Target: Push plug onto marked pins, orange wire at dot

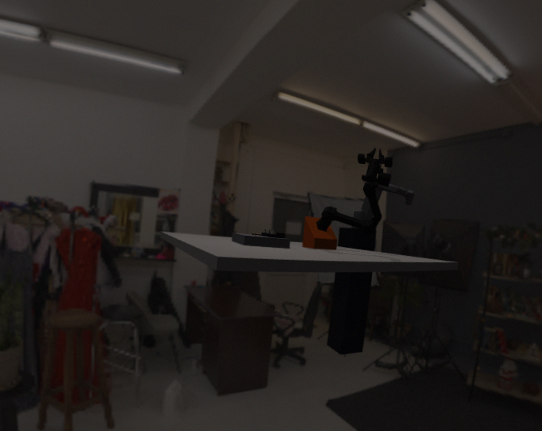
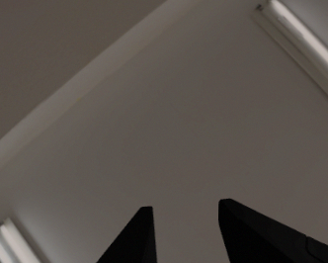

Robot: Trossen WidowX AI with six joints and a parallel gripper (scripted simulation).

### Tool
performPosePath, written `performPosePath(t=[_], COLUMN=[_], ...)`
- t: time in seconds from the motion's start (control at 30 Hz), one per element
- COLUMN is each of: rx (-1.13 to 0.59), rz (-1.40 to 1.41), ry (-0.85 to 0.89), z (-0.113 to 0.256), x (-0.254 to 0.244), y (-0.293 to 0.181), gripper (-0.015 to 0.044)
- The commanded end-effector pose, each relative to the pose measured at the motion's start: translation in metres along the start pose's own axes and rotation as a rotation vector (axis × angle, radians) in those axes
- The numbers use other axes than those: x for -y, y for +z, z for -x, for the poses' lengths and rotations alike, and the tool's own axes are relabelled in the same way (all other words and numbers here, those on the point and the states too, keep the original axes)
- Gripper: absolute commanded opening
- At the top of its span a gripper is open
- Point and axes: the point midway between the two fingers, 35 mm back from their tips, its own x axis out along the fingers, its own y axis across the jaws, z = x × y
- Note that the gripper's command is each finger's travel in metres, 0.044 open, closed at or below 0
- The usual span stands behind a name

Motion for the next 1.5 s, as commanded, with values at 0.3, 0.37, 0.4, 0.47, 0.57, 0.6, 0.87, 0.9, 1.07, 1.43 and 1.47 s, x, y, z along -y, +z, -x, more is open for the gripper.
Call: performPosePath(t=[0.3,0.37,0.4,0.47,0.57,0.6,0.87,0.9,1.07,1.43,1.47], rx=[-0.168,-0.194,-0.207,-0.234,-0.276,-0.290,-0.406,-0.421,-0.498,-0.678,-0.695], rz=[0.242,0.274,0.291,0.323,0.370,0.386,0.511,0.526,0.599,0.752,0.765], ry=[-0.094,-0.105,-0.110,-0.120,-0.133,-0.137,-0.165,-0.168,-0.181,-0.193,-0.193], z=[-0.003,-0.002,-0.002,-0.001,0.001,0.002,0.010,0.011,0.018,0.038,0.041], x=[0.051,0.057,0.061,0.068,0.078,0.081,0.109,0.112,0.129,0.166,0.169], y=[-0.034,-0.039,-0.041,-0.046,-0.053,-0.055,-0.073,-0.075,-0.086,-0.107,-0.109], gripper=[0.0115,0.0115,0.0115,0.0115,0.0115,0.0115,0.0115,0.0115,0.0115,0.0115,0.0115])
